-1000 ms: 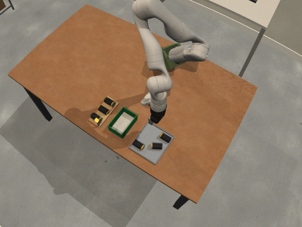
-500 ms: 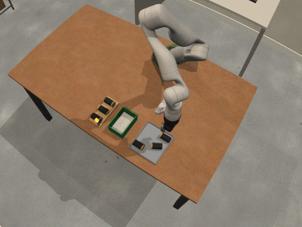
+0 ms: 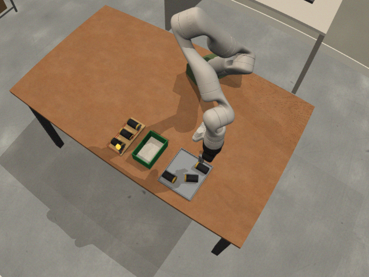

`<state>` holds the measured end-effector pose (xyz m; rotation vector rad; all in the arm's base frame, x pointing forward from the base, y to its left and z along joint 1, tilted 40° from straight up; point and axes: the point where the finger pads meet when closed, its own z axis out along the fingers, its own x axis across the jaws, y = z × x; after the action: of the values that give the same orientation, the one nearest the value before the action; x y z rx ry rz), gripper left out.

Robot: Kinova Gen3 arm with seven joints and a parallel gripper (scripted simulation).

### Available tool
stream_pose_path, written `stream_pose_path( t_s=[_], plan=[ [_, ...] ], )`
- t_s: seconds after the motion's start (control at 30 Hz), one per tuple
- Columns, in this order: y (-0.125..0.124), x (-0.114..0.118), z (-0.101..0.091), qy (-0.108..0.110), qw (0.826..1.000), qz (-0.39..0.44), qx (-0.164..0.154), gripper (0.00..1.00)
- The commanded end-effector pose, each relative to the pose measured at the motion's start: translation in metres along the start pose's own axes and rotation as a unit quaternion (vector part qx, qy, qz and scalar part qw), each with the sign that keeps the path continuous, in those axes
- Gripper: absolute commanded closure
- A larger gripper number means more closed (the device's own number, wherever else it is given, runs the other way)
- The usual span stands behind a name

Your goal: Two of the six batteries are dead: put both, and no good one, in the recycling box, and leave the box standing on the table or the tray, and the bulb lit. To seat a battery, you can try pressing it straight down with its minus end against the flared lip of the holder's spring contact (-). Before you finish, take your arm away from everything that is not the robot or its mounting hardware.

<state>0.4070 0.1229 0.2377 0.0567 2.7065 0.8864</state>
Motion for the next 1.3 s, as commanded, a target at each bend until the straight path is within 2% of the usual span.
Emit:
stream_pose_path(
  t_s=[0.0,0.57,0.83,1.0,1.27],
  plan=[
    [0.0,0.0,0.0,0.0,1.0,-0.001,0.0,0.1],
    [0.0,0.0,0.0,0.0,1.0,-0.007,0.0,0.1],
    [0.0,0.0,0.006,0.0,1.0,-0.007,0.0,0.1],
    [0.0,0.0,0.021,0.0,1.0,-0.007,0.0,0.1],
    [0.0,0.0,0.055,0.0,1.0,-0.007,0.0,0.1]
  ],
)
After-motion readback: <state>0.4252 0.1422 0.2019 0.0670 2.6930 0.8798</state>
